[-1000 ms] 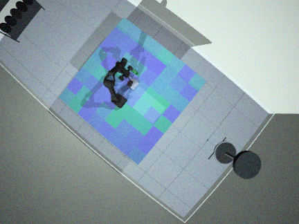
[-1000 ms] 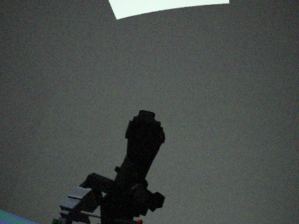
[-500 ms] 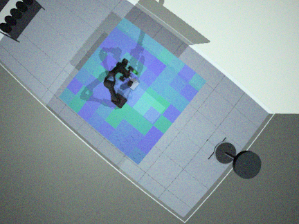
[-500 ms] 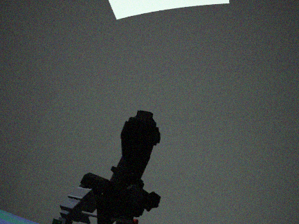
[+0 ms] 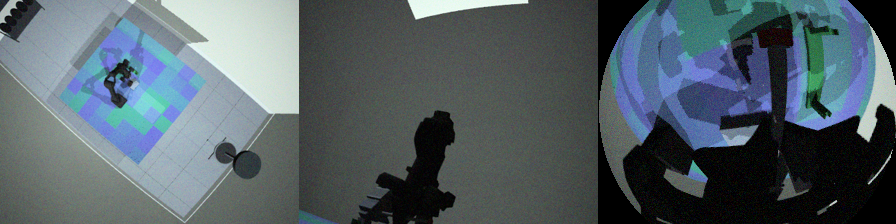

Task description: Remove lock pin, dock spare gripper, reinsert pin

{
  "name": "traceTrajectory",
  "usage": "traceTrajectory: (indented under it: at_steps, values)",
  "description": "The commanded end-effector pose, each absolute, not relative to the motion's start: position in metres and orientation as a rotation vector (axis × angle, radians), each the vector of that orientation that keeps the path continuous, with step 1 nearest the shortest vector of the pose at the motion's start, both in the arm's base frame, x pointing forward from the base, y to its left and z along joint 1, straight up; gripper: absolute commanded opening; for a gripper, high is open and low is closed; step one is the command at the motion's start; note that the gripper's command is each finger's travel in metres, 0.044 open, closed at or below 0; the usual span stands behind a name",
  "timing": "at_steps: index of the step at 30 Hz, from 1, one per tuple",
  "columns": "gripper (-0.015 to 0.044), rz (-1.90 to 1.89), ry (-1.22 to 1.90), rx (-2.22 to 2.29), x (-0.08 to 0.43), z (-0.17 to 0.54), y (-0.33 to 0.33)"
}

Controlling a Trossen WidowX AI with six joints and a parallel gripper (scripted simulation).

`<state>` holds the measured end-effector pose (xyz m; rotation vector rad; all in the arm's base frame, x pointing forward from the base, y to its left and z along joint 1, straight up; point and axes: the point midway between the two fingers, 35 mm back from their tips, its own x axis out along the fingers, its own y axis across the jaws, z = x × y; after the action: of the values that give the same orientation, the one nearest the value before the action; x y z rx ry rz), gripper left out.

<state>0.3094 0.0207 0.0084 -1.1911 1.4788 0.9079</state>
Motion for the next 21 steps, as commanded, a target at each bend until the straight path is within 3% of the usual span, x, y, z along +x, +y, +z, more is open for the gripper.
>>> traceTrajectory:
  at_steps: [1, 21]
  values:
    - [0.0000, 0.906, 1.480, -1.193, 0.309, 0.008, 0.018]
    - [0.0000, 0.912, 1.484, -1.191, 0.306, 0.008, 0.005]
